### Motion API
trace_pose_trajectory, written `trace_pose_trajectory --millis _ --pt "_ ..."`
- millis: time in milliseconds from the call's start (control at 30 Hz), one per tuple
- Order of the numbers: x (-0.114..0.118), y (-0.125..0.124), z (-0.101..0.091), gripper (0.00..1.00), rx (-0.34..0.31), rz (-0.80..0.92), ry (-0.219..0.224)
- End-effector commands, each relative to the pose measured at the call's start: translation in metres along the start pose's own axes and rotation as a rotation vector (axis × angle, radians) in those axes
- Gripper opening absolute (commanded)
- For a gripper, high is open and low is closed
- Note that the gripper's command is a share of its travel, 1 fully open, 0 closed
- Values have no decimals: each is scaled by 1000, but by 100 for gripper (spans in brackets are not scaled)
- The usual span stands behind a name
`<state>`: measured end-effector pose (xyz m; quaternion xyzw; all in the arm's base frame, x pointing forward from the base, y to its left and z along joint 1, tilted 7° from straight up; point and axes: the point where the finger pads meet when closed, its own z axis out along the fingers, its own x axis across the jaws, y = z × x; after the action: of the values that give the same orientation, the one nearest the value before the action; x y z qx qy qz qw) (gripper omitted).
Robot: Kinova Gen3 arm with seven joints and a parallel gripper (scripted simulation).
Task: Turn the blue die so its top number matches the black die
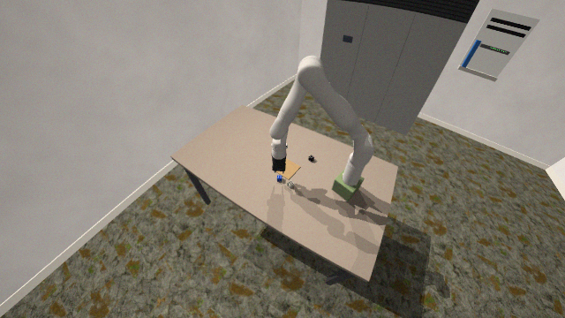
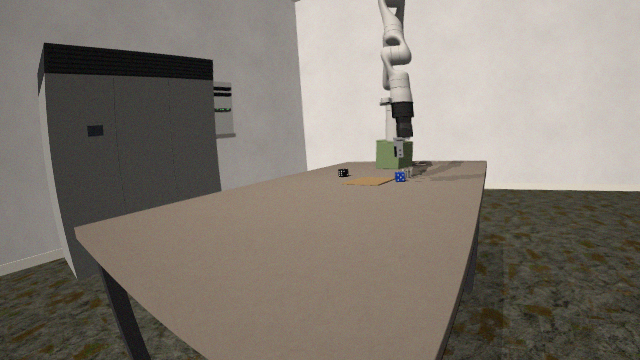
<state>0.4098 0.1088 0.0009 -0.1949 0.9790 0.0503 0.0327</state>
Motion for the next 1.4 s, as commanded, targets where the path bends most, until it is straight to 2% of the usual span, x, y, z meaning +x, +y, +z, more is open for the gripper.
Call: trace_pose_trajectory --millis 0,733,1367 --pt "1 0 4 87 0 1 4" --pt "1 0 34 87 0 1 4" --pt "1 0 43 87 0 1 4"
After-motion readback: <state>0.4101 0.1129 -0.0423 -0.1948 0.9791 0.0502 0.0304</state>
